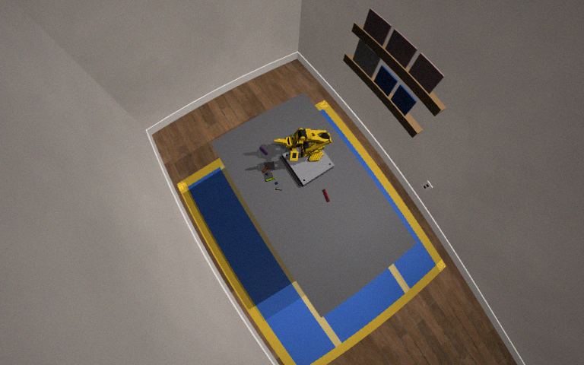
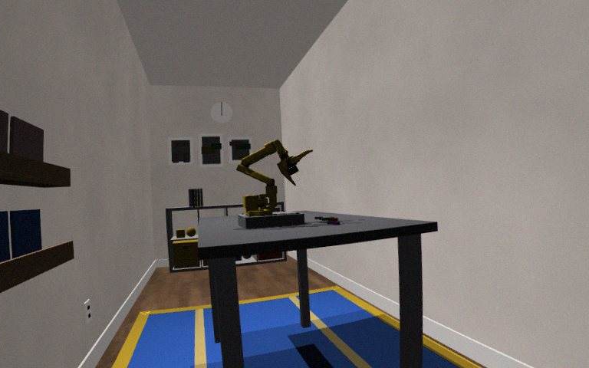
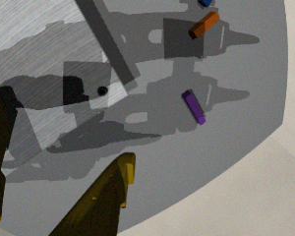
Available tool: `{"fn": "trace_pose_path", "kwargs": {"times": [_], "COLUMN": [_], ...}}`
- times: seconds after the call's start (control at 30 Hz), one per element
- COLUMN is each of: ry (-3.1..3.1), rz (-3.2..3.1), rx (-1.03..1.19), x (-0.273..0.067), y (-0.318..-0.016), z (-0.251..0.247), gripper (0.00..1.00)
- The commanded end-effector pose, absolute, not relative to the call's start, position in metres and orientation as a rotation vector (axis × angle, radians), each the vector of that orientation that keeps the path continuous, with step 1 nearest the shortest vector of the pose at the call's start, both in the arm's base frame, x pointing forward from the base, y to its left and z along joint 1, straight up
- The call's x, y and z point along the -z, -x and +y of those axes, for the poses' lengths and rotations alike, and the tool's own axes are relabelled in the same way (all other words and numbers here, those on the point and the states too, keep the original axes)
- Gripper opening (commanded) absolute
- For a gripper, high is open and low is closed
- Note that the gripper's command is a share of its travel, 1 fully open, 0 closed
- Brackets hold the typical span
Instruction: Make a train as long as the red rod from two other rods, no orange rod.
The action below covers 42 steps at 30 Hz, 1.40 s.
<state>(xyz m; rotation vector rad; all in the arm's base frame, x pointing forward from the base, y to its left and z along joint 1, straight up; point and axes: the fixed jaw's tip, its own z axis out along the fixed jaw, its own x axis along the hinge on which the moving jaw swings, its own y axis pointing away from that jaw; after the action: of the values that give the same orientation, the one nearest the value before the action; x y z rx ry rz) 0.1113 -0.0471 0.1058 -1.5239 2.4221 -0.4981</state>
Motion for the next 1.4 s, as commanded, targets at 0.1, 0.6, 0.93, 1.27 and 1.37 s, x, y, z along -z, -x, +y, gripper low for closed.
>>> {"fn": "trace_pose_path", "kwargs": {"times": [0.1, 0.6, 0.93, 1.27, 1.37], "ry": [1.534, 1.542, 1.542, 1.542, 1.542], "rz": [2.433, 2.448, 2.448, 2.448, 2.448], "rx": [0.481, 0.455, 0.455, 0.455, 0.455], "x": [-0.1031, -0.0992, -0.0992, -0.0992, -0.0992], "y": [-0.1084, -0.1041, -0.1042, -0.1042, -0.1042], "z": [-0.0468, -0.045, -0.0451, -0.0451, -0.0451], "gripper": [1.0, 1.0, 1.0, 1.0, 1.0]}}
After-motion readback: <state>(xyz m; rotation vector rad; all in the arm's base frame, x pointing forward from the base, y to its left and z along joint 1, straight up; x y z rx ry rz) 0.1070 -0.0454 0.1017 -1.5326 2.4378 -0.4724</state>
